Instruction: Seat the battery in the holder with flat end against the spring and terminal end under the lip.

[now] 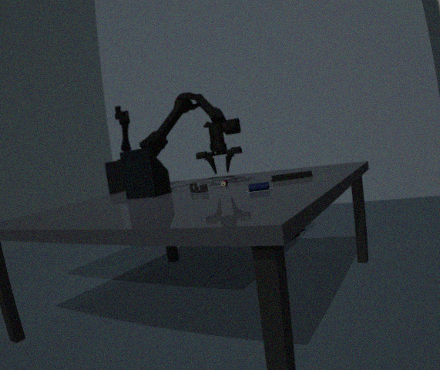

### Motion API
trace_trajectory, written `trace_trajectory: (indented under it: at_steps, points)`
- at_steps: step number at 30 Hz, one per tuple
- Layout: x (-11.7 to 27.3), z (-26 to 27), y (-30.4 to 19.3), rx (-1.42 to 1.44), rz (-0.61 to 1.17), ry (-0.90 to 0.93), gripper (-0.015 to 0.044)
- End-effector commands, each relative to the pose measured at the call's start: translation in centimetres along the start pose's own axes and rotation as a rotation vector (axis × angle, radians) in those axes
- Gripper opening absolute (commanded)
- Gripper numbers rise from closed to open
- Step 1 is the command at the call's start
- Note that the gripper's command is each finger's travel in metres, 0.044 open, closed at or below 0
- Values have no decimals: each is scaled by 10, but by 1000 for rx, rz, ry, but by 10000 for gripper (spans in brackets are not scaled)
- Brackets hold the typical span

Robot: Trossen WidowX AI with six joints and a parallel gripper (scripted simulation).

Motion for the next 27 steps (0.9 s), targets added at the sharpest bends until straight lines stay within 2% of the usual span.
trace_trajectory:
  at_steps: [1, 27]
  points:
    - [0, -3, 3, 29, -16, 7, 230]
    - [-38, -3, 3, 29, -17, 7, 230]
Point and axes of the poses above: the point midway between the two fingers, 35 mm back from their tips, its own x axis back along the fingers, its own z axis across the jaws, y = z × x, the point moved 5 cm from there along x, back along the fingers, and after that the axes turned 15 degrees about -x, right-handed, at the moved point
